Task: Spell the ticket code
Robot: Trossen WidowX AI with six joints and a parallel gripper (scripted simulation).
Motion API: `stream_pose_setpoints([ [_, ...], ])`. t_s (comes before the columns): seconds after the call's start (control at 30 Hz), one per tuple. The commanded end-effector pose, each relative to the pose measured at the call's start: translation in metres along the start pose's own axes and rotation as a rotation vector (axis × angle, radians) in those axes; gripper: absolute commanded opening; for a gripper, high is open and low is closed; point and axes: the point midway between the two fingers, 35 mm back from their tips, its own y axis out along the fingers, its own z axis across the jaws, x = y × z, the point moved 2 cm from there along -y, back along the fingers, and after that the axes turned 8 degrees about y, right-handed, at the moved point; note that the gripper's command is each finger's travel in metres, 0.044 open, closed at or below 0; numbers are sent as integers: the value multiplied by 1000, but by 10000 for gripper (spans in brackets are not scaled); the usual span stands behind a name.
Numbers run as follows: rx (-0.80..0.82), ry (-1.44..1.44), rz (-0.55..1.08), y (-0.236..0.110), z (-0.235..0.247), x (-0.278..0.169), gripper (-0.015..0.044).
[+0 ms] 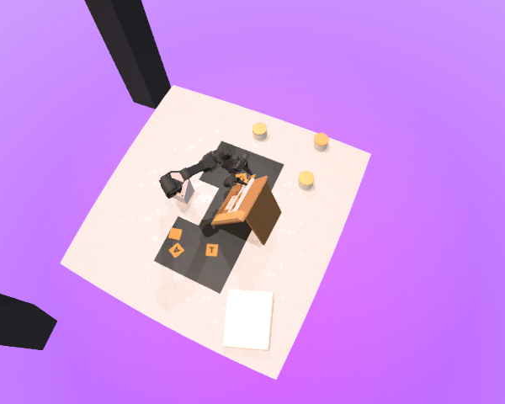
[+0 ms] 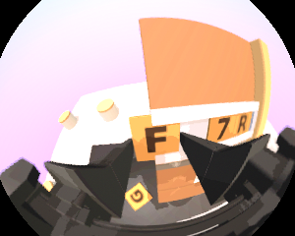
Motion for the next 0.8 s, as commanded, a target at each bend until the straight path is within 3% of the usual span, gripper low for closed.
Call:
stream_pose_setpoints([
  [0.0, 3, -4, 2, 0, -2, -1, 0],
  [0.77, 2, -5, 2, 0, -14, 1, 0],
])
